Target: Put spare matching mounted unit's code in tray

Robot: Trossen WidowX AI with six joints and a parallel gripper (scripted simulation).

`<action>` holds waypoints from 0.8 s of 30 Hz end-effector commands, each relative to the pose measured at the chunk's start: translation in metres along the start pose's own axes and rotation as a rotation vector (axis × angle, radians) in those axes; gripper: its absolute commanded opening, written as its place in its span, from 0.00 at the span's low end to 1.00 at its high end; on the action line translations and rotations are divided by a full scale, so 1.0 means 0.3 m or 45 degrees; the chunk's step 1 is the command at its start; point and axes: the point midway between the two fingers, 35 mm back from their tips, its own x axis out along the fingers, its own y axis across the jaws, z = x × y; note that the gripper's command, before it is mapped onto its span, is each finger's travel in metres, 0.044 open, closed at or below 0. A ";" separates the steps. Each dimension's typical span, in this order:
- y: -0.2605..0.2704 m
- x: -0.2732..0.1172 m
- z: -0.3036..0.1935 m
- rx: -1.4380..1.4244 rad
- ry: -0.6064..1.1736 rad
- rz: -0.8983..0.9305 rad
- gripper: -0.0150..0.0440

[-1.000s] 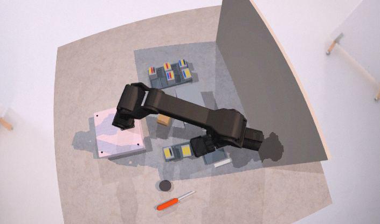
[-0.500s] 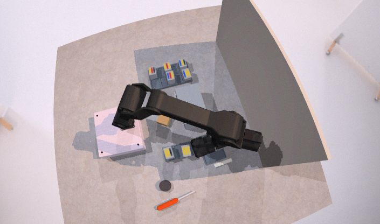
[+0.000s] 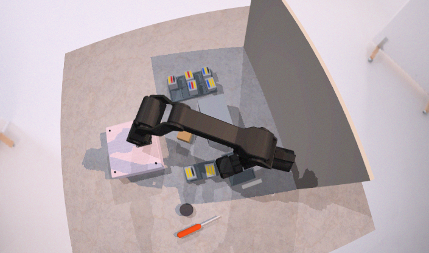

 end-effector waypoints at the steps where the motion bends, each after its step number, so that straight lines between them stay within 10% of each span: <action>1: -0.002 0.012 0.001 -0.004 -0.002 -0.004 0.25; 24: -0.004 0.078 0.000 -0.004 -0.002 -0.004 0.25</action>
